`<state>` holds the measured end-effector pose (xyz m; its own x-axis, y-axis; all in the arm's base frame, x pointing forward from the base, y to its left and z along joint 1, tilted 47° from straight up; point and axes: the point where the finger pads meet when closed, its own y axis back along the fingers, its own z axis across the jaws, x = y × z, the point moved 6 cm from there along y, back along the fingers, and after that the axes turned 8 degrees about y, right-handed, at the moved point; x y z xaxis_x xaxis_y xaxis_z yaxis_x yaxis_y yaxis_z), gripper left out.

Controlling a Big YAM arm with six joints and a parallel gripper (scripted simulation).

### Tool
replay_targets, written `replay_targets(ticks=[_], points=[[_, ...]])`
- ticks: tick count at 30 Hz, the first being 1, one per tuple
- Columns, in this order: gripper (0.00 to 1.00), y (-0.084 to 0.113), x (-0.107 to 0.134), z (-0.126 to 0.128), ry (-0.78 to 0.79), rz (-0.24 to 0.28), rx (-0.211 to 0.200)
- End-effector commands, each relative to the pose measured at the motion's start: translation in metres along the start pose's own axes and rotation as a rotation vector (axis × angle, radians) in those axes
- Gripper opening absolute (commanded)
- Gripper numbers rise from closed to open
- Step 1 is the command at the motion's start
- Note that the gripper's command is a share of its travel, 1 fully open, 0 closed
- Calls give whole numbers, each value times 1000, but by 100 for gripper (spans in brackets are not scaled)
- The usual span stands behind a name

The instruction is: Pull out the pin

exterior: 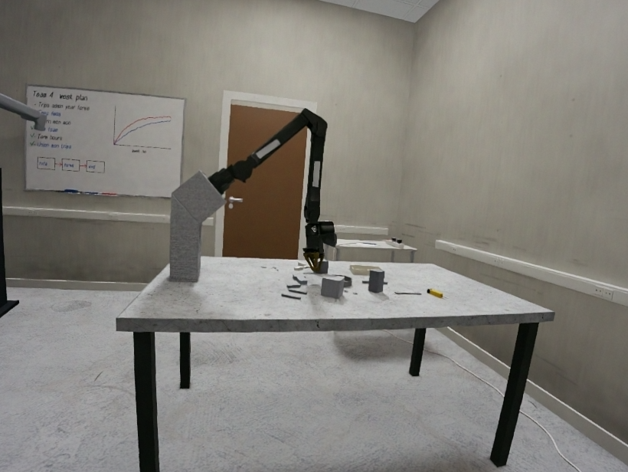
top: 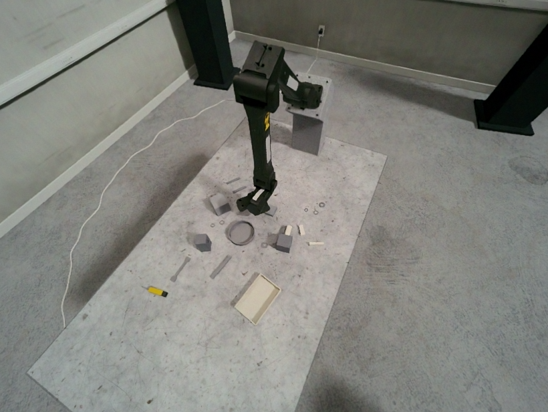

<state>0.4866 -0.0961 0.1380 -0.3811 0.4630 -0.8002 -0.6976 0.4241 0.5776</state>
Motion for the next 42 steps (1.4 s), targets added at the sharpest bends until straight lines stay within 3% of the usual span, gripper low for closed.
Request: replay_targets(ticks=[1,8,15,17,27,42], points=[[51,10,-2,12,154,36,-19],[51,56,7,69,420,88,-169],[51,94,17,104,609,111,-281],[51,94,17,104,609,111,-281],[51,122,24,124,738,120,-359],[51,126,24,127,754,119,-370]])
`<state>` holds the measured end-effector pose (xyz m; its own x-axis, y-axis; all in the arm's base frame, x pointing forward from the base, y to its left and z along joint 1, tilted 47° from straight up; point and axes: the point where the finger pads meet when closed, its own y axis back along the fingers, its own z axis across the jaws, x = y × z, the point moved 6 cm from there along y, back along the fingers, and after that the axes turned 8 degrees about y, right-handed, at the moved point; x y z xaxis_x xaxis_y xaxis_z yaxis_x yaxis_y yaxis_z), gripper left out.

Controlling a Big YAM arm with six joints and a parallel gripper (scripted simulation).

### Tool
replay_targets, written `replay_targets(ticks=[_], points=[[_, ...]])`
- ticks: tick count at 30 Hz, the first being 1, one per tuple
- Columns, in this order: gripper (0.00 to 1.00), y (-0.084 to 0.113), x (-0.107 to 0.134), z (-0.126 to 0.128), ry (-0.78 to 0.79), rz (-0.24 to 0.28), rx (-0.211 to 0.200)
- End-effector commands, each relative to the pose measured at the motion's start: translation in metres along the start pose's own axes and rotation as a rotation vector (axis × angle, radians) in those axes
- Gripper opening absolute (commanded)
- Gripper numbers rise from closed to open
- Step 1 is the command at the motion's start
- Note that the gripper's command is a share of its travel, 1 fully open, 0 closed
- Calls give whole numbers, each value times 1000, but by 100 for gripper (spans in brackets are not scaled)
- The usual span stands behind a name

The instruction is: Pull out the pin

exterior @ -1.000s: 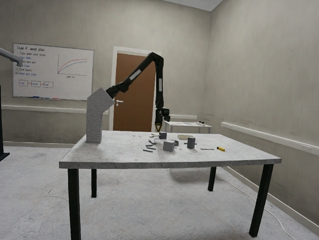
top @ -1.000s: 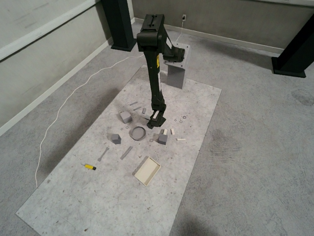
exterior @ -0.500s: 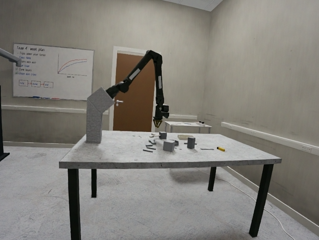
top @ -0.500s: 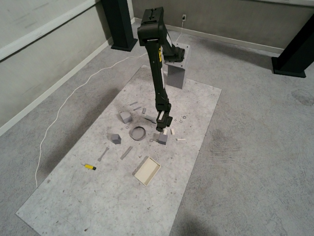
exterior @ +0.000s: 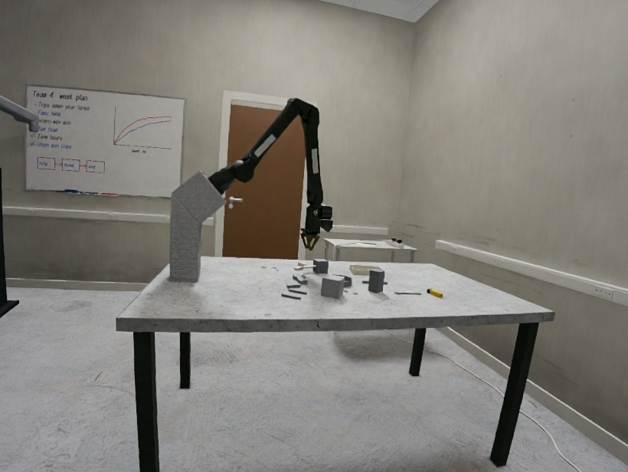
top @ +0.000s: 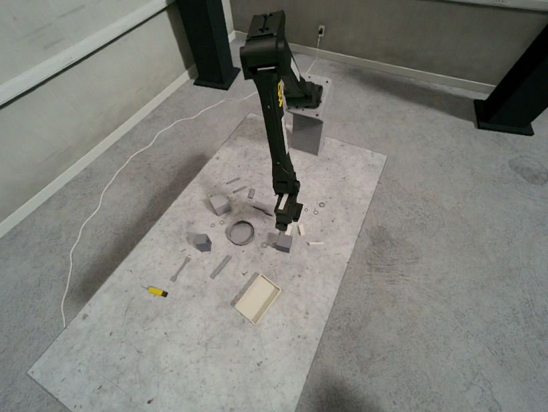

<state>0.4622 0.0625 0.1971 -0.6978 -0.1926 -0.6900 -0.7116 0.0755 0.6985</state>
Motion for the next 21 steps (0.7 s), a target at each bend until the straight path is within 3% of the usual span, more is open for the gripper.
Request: replay_targets(ticks=[1,21], points=[[51,9,-16,2,19,-32,-9],[51,16,-29,5,36,-57,-17]])
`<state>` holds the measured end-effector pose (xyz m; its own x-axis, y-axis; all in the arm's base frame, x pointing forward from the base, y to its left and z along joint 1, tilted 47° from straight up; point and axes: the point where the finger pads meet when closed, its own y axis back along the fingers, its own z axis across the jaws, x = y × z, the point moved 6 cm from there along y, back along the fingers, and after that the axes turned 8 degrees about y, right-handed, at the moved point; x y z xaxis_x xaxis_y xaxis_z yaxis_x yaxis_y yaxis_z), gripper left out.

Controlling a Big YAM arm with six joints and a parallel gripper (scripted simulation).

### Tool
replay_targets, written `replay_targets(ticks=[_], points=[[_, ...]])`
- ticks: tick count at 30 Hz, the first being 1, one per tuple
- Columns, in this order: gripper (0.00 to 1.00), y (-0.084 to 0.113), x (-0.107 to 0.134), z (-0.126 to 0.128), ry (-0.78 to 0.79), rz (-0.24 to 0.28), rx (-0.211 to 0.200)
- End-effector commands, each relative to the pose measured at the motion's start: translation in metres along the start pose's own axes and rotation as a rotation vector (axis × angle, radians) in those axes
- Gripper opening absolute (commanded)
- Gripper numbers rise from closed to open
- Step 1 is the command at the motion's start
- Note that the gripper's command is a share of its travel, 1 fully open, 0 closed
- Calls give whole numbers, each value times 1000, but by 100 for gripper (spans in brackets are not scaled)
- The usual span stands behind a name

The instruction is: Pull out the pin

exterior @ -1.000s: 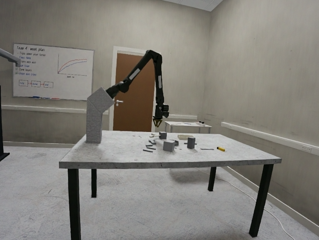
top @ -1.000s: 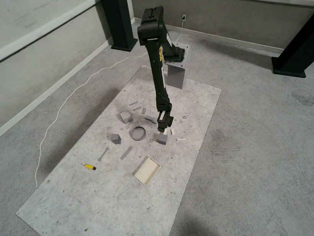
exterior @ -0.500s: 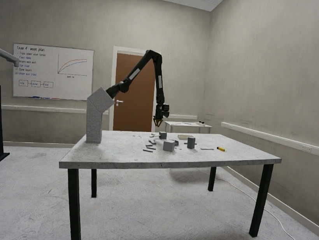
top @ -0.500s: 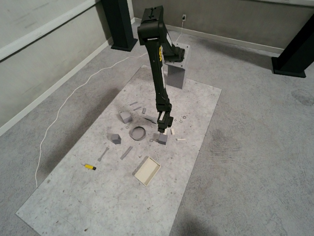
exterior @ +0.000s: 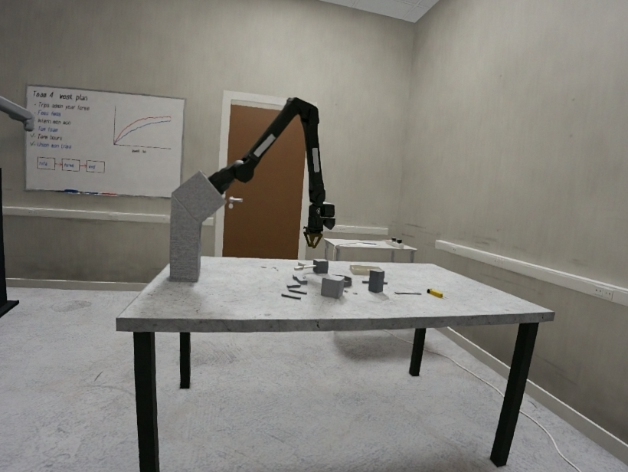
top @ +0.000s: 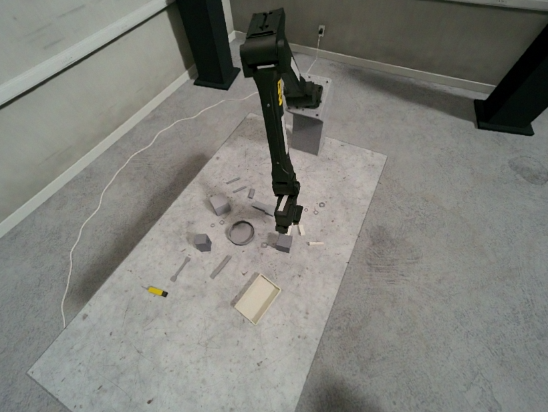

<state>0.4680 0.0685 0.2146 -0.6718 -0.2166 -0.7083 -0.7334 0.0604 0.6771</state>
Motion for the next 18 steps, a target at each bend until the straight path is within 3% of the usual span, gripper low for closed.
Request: replay_targets(ticks=[1,18], points=[[51,7,-12,3,13,-23,-9],[51,1,0,3,1,3,-5]])
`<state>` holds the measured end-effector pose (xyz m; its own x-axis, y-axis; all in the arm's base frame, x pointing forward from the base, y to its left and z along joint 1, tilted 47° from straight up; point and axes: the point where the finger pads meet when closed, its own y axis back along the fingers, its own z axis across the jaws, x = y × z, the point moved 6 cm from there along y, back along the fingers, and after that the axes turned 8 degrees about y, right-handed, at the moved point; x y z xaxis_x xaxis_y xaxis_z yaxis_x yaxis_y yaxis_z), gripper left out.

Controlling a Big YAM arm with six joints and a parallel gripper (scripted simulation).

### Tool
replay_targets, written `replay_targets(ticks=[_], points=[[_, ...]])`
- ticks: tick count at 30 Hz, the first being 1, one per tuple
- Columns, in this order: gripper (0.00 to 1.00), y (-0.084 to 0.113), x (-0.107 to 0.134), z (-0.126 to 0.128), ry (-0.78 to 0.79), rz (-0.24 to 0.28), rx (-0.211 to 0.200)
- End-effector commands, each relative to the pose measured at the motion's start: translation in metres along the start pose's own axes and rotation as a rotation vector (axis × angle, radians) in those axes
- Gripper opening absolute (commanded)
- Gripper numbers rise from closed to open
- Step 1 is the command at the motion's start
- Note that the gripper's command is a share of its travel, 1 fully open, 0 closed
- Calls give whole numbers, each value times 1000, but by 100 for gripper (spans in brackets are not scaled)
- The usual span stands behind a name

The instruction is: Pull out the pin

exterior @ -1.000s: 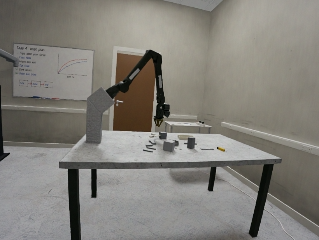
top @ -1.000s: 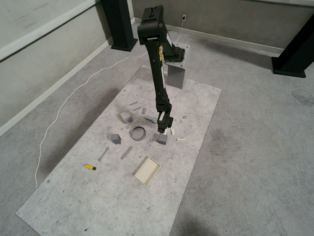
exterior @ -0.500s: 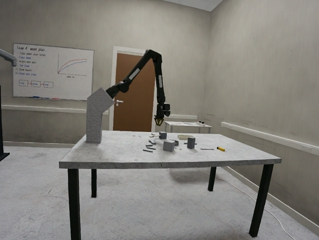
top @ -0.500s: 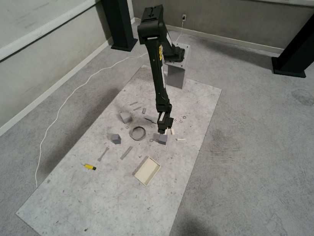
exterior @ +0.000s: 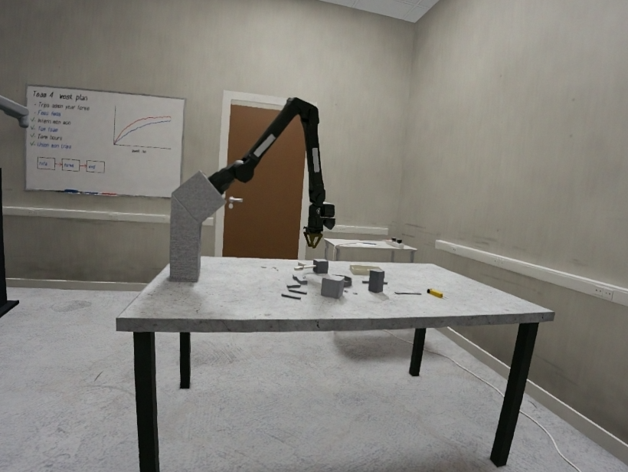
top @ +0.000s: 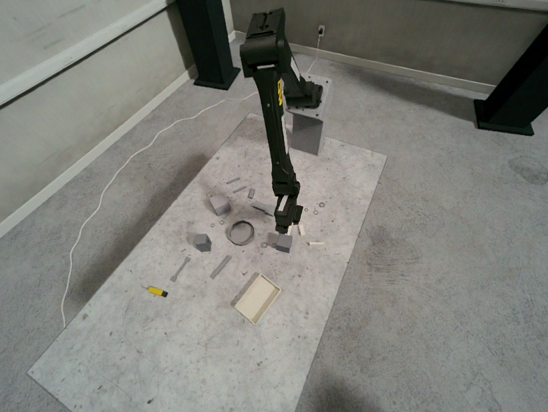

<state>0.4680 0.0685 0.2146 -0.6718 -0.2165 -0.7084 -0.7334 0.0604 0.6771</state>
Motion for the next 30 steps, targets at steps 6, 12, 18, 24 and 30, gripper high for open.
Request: replay_targets(ticks=[6,12,18,24,30], points=[[51,0,2,2,-1,7,-5],[51,-3,8,2,-7,21,-3],[51,-6,13,2,-12,31,-2],[51,-7,15,2,-14,35,-1],[51,-8,14,1,-19,36,2]])
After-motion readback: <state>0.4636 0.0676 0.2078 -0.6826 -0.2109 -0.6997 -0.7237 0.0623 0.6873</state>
